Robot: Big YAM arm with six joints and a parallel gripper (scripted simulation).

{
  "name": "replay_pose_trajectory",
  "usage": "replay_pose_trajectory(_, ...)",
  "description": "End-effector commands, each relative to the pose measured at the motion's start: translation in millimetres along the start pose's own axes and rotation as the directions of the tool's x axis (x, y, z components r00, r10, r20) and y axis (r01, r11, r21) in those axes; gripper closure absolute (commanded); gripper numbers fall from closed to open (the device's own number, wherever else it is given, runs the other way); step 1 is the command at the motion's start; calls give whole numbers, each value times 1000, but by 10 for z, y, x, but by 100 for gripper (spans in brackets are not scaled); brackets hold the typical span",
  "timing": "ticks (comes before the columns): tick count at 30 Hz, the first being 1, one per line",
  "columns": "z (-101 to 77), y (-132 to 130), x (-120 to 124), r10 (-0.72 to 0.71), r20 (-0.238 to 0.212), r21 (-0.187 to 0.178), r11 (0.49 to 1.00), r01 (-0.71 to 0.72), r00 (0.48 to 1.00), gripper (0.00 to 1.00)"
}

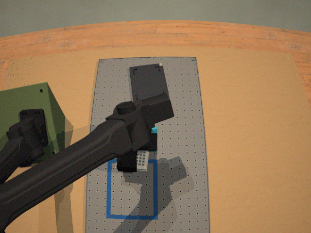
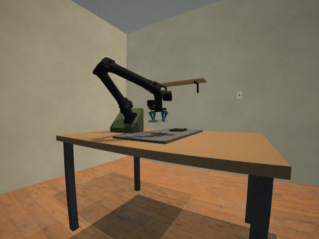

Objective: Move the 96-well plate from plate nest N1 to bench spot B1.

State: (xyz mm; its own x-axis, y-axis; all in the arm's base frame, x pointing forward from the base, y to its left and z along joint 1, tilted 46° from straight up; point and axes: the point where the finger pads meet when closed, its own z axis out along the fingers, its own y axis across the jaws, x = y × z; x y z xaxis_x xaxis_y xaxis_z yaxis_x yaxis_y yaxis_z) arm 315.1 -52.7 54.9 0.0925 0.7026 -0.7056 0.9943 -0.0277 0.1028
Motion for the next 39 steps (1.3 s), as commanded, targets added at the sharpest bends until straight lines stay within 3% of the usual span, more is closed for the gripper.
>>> replay_pose_trajectory(1, -46, 45, -135, -18, 2, -4, 1000, 18, 1000, 100)
replay_pose_trajectory(21, -11, -62, -689, -23, 4, 2, 1000, 23, 1000, 100)
replay_pose_trajectory(32, -70, 13, -1121, -1, 2, -19, 1000, 1, 1000, 100)
replay_pose_trajectory(36, -68, 9, -1124, -2, 2, -19, 1000, 2, 1000, 100)
replay_pose_trajectory(37, -52, -13, -975, -50, 0, -13, 999, 50, 999, 100)
replay_pose_trajectory(39, -41, -35, -962, -54, 0, -10, 999, 54, 999, 100)
